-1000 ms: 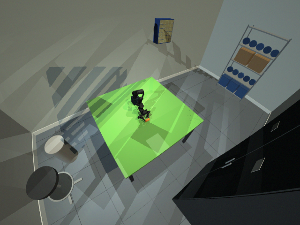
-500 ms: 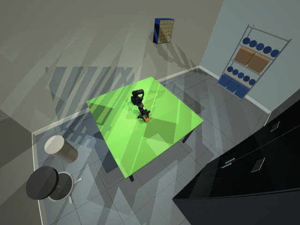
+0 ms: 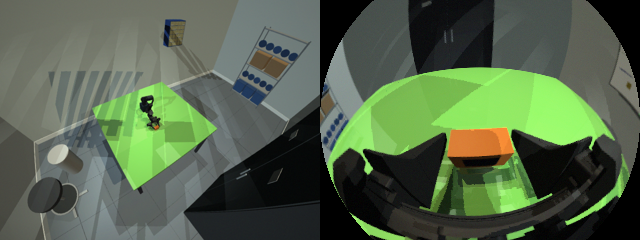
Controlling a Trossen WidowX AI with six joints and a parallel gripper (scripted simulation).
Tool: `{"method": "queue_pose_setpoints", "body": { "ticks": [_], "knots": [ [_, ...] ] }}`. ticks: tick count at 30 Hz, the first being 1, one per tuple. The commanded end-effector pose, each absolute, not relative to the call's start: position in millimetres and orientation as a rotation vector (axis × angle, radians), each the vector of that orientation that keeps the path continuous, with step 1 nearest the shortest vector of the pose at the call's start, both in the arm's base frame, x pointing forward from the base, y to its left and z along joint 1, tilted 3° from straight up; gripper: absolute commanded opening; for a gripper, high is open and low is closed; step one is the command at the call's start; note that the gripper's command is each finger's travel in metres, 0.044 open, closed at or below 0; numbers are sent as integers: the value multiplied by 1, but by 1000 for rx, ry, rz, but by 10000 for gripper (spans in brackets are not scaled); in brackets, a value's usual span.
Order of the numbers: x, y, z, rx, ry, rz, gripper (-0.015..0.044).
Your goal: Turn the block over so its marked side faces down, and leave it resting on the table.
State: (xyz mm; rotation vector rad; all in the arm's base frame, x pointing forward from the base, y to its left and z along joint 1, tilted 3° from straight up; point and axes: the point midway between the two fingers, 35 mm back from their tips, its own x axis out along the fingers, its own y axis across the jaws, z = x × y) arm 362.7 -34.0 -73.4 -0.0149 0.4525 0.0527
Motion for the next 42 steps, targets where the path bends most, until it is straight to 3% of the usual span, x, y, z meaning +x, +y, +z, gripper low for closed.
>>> {"method": "queue_pose_setpoints", "body": {
  "ticks": [1,34,42],
  "knots": [
    [362,-33,-73,-10,452,58,440],
    [363,-33,-74,-10,458,57,440],
    [379,-38,-60,-10,722,50,440]
  ]
}}
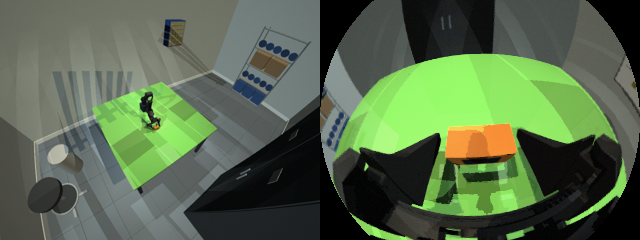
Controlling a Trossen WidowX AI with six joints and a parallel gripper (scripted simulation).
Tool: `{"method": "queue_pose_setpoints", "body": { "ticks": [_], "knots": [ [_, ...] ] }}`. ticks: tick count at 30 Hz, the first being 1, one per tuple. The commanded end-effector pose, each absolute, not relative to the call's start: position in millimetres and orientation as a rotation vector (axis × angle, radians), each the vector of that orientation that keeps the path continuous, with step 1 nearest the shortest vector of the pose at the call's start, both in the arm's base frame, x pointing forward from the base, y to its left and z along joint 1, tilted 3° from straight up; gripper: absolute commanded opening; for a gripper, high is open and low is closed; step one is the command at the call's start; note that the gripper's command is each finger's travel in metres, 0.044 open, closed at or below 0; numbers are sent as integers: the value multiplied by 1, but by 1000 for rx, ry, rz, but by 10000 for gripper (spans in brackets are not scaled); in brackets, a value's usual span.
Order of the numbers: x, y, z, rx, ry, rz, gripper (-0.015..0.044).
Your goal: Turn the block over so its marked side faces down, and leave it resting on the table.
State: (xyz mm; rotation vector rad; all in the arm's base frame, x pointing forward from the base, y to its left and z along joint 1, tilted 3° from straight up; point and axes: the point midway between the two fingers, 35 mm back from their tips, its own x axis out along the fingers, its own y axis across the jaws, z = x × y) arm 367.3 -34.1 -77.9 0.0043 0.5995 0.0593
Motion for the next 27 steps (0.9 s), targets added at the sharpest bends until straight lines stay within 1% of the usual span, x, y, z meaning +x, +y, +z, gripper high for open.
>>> {"method": "queue_pose_setpoints", "body": {
  "ticks": [1,5,7,12,27],
  "knots": [
    [379,-38,-55,-11,759,50,440],
    [368,-37,-29,-17,906,51,440],
    [368,-37,-10,-29,917,49,440],
    [347,-35,-1,-26,1029,55,440],
    [347,-35,-1,-25,1040,56,440]
  ]
}}
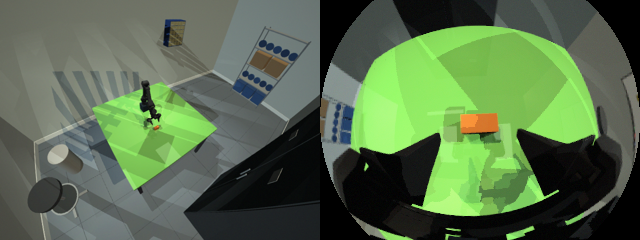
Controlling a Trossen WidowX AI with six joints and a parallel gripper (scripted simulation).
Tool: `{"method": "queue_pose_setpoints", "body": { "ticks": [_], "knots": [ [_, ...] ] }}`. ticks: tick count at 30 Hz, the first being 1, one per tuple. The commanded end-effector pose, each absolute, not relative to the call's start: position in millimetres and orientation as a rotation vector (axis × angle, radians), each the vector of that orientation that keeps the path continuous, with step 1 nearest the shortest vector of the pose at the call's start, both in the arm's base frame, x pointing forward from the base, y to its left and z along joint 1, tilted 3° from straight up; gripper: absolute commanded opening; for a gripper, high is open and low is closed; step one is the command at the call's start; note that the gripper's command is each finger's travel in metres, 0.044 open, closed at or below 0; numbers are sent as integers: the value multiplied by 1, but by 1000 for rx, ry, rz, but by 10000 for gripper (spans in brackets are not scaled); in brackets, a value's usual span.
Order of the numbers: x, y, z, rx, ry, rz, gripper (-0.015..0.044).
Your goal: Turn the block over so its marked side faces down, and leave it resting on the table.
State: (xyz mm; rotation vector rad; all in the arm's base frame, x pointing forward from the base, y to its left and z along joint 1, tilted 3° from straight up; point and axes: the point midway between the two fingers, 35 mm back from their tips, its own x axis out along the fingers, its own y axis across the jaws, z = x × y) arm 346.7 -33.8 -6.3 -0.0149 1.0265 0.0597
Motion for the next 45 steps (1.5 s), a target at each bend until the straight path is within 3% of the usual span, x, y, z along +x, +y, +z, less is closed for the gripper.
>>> {"method": "queue_pose_setpoints", "body": {
  "ticks": [1,18,45],
  "knots": [
    [349,-35,0,-24,1056,56,440],
    [388,-34,24,-40,1579,50,440],
    [386,-33,-31,-41,1585,50,440]
  ]
}}
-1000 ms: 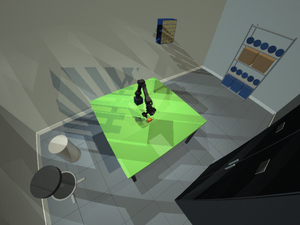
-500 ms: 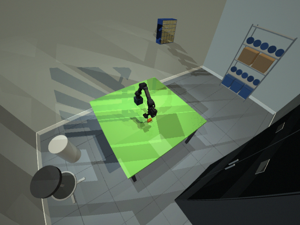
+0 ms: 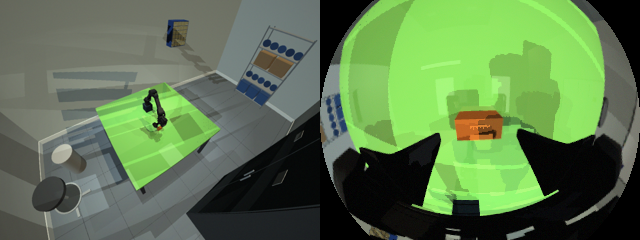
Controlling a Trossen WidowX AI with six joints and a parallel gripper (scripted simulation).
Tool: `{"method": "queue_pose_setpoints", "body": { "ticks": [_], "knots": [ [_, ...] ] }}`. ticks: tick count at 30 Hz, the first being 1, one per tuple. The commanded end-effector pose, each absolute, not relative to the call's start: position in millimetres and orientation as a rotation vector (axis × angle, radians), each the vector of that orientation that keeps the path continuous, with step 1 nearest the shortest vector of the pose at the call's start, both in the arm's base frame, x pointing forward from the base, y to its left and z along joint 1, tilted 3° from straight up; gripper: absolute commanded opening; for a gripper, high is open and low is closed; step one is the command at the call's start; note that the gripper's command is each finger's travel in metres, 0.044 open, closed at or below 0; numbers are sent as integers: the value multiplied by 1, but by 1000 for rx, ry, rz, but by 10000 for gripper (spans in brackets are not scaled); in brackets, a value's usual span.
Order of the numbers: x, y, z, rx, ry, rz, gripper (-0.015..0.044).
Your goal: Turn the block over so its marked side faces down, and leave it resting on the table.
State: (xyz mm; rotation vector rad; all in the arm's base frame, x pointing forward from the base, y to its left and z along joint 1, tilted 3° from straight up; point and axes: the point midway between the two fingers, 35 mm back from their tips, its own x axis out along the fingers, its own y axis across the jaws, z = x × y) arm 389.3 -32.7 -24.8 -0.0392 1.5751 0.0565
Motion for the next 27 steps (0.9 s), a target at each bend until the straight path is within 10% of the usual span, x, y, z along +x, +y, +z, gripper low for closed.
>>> {"method": "queue_pose_setpoints", "body": {
  "ticks": [1,18,27],
  "knots": [
    [386,-33,-33,-41,1585,50,440],
    [386,-33,-58,-41,1585,50,440],
    [386,-33,-58,-41,1585,50,263]
  ]
}}
